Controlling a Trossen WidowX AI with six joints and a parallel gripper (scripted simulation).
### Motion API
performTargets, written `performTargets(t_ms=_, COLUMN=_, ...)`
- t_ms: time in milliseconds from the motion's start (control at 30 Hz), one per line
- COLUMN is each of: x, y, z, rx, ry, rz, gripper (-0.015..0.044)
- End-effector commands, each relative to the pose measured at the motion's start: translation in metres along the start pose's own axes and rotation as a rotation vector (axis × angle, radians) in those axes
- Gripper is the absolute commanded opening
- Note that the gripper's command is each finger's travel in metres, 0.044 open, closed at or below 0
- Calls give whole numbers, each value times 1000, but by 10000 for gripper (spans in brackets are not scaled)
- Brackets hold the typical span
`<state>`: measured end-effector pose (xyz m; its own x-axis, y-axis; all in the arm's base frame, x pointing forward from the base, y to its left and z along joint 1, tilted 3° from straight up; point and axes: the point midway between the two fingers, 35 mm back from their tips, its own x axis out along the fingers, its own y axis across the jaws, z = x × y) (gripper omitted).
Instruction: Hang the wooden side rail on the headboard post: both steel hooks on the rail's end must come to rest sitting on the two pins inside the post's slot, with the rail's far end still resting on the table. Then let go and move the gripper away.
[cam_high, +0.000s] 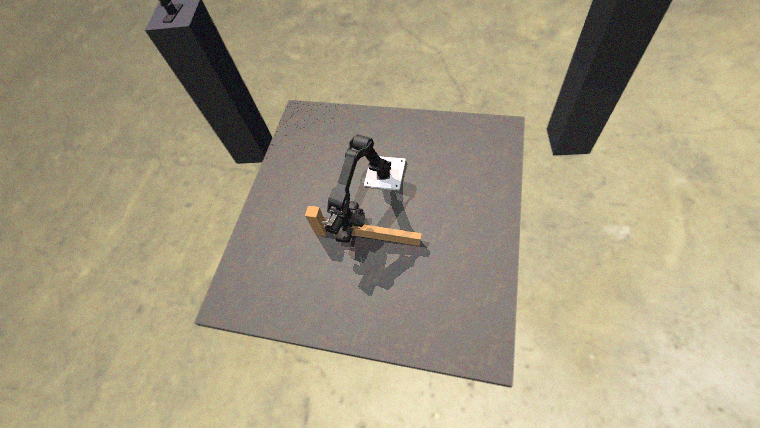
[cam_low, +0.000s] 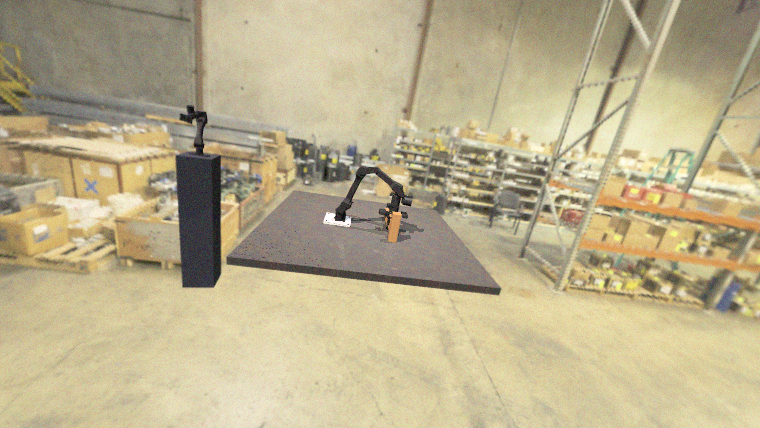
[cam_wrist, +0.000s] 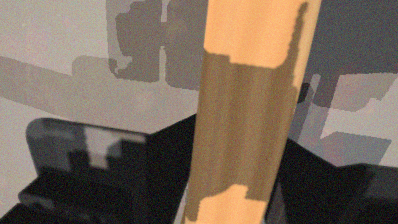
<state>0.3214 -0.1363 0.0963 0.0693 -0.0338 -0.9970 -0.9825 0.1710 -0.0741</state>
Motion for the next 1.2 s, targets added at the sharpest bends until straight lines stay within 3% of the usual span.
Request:
performTargets(t_ms=0, x=-1, y=-2, z=-2, rx=-1, ry=2, rz=-9, gripper=0)
performTargets(t_ms=1167, x=-2, y=-1, z=-5, rx=-1, ry=3, rz=-9, gripper=0)
